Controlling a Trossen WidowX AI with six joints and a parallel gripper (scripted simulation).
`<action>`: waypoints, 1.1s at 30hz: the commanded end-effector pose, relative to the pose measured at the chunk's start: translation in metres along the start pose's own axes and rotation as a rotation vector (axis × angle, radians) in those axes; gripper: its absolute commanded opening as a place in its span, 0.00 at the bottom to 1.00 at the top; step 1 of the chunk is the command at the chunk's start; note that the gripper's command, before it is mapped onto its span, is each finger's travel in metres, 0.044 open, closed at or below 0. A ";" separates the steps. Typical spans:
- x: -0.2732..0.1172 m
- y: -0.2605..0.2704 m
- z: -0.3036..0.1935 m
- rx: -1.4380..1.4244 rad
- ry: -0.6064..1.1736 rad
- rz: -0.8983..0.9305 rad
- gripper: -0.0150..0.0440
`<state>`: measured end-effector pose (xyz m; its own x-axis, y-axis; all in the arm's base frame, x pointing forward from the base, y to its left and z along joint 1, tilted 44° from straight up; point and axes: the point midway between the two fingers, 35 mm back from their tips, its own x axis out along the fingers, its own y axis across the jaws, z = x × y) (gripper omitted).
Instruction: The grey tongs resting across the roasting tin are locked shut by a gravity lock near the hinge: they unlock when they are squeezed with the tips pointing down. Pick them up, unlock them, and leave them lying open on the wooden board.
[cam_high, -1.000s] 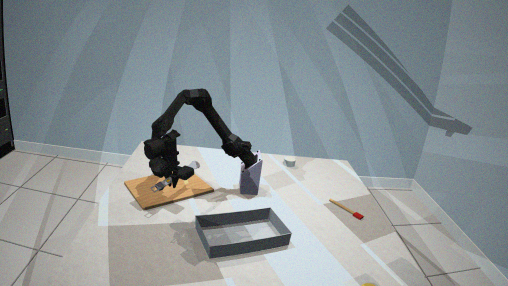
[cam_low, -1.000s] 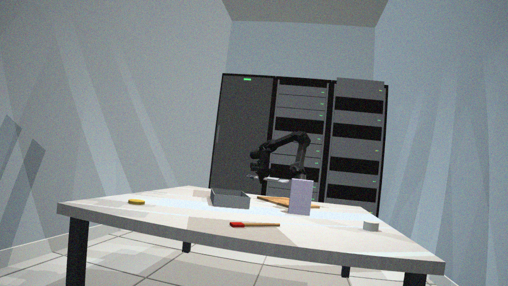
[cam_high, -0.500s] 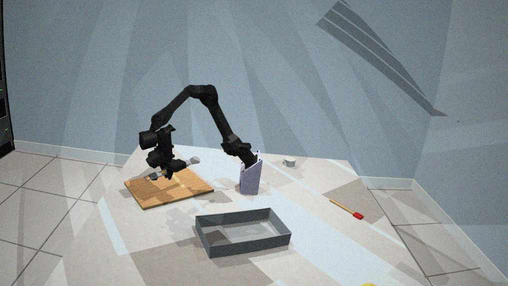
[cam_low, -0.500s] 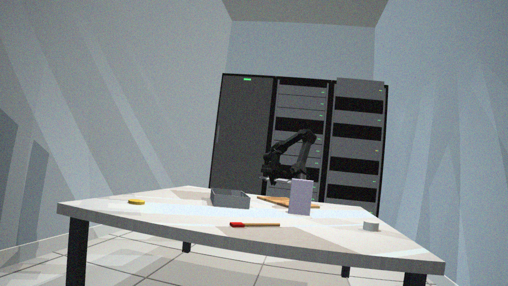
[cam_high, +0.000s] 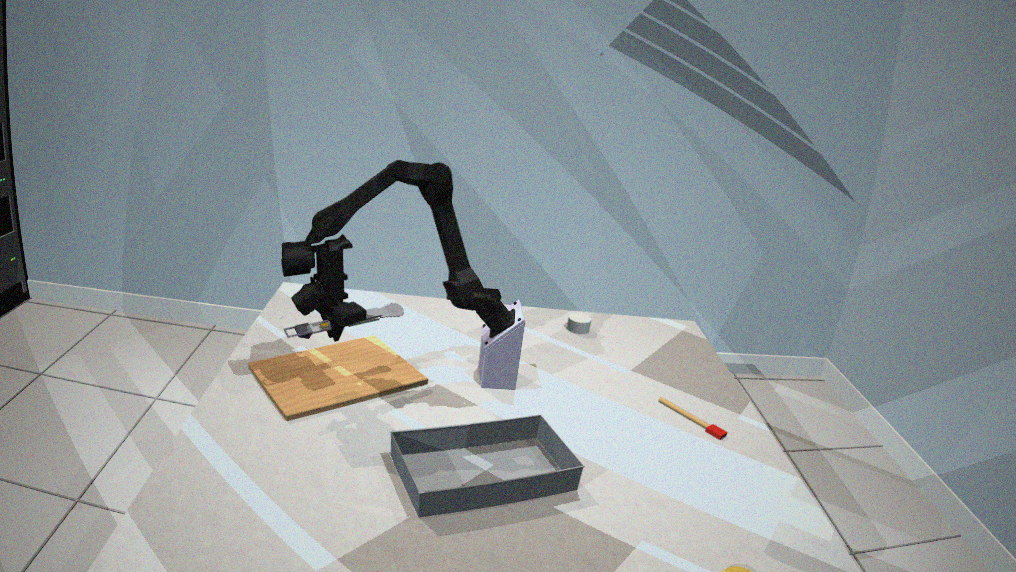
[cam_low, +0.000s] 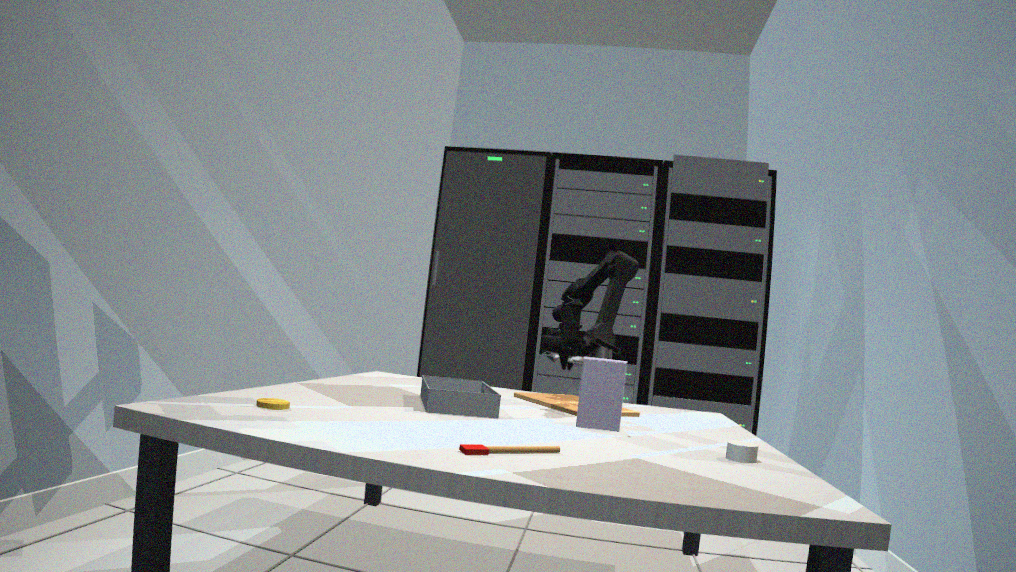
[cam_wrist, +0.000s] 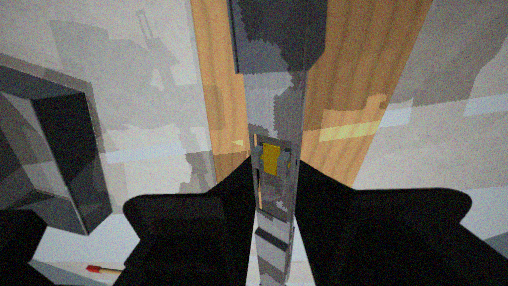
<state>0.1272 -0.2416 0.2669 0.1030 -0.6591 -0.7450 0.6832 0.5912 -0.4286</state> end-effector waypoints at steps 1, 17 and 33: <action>-0.006 -0.011 -0.007 0.024 -0.022 -0.008 0.00; -0.014 -0.031 -0.022 0.101 -0.080 -0.023 0.00; -0.023 -0.042 -0.024 0.262 -0.420 0.025 0.00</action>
<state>0.0800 -0.2418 0.2841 0.3338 -0.7900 -0.5142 0.8275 0.5068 -0.2415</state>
